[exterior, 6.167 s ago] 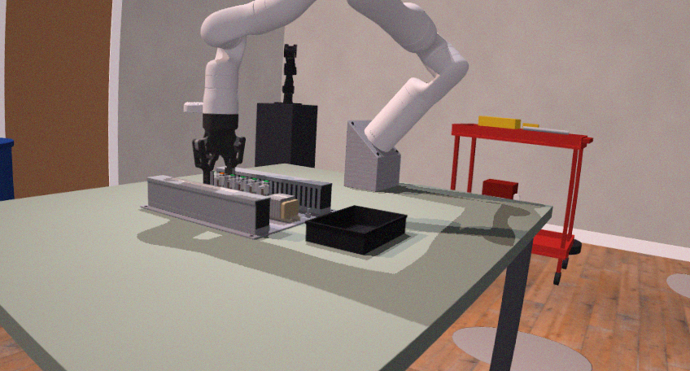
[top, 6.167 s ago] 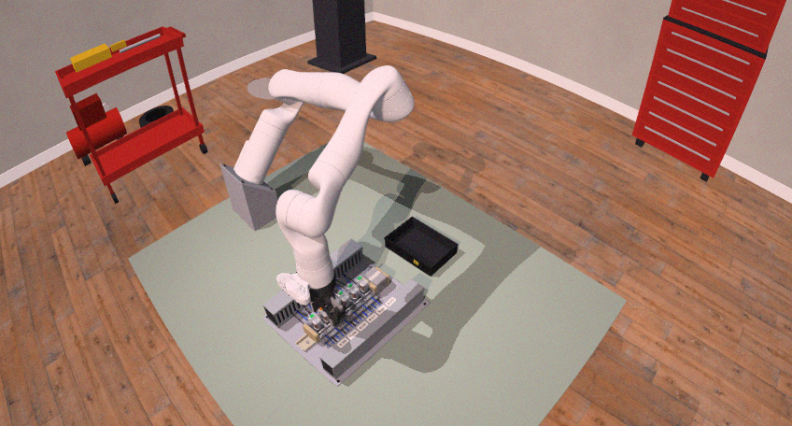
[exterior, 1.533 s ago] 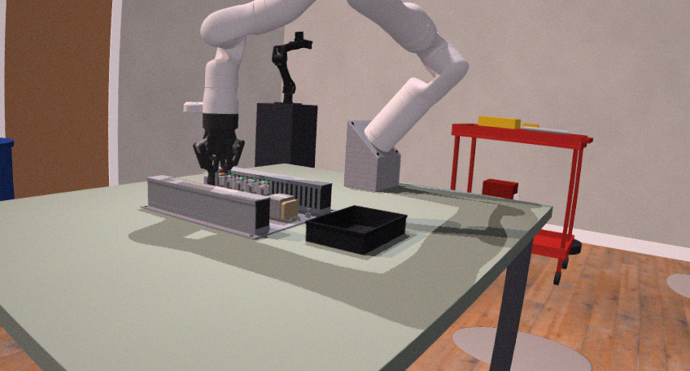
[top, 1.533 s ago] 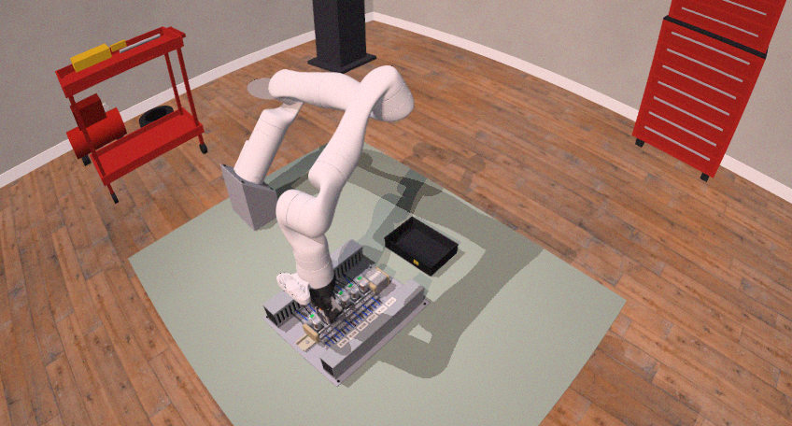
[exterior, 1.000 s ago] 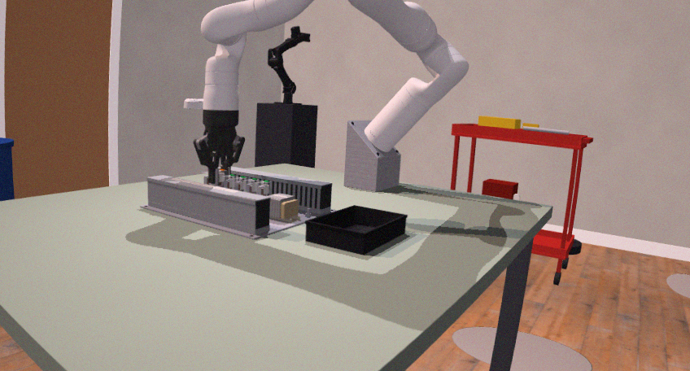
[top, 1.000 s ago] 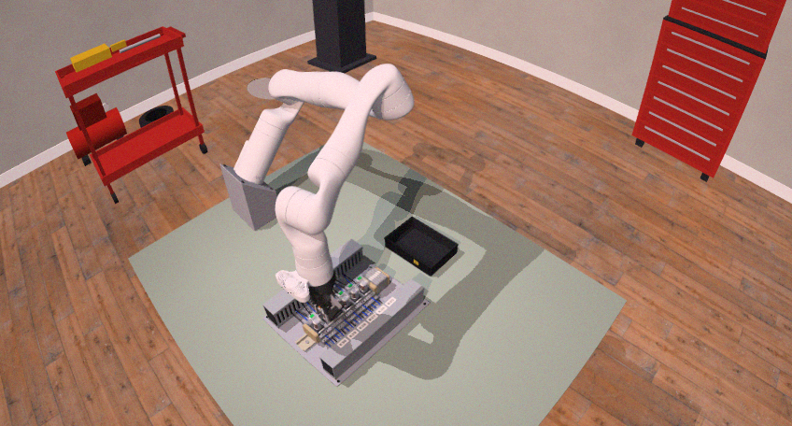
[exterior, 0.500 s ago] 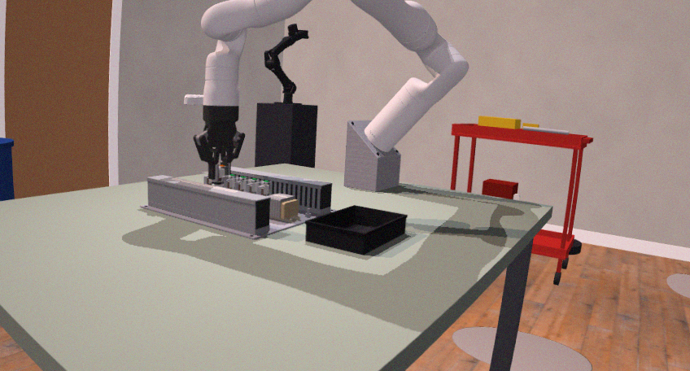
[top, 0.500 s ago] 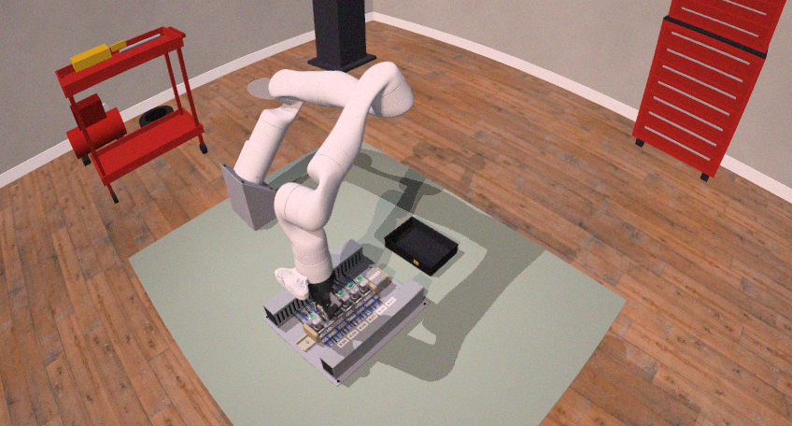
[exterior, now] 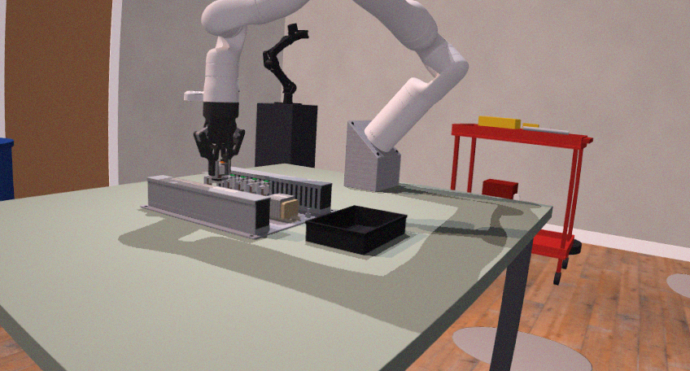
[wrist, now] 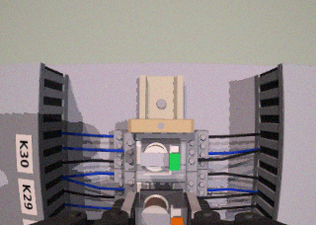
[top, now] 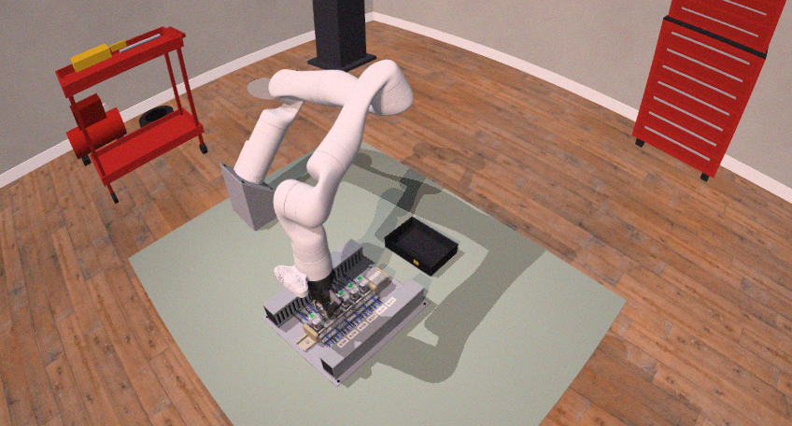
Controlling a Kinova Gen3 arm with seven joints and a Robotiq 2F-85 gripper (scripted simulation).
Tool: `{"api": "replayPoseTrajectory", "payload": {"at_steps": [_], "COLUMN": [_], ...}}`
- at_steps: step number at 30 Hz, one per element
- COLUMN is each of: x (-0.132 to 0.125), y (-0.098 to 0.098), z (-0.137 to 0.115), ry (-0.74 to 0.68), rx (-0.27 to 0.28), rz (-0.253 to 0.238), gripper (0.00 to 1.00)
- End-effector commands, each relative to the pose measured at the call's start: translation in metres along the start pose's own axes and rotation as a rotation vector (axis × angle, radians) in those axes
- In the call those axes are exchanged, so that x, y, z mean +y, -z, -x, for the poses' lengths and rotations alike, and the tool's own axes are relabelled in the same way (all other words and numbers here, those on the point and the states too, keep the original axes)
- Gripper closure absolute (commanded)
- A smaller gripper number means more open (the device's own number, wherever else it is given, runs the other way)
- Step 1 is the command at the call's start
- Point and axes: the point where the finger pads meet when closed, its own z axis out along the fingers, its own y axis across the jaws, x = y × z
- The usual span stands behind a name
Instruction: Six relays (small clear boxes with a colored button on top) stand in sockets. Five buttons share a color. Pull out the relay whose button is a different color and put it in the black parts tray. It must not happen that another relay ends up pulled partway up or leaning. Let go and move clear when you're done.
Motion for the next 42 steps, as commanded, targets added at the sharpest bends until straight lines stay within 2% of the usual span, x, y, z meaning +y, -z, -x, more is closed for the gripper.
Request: {"api": "replayPoseTrajectory", "payload": {"at_steps": [1,42], "x": [-0.0010,-0.0009], "y": [0.0029,0.0073], "z": [-0.0004,-0.0004], "ry": [0.000,0.000], "rx": [0.002,0.002], "rz": [-0.003,-0.003], "gripper": [1.00,1.00]}}
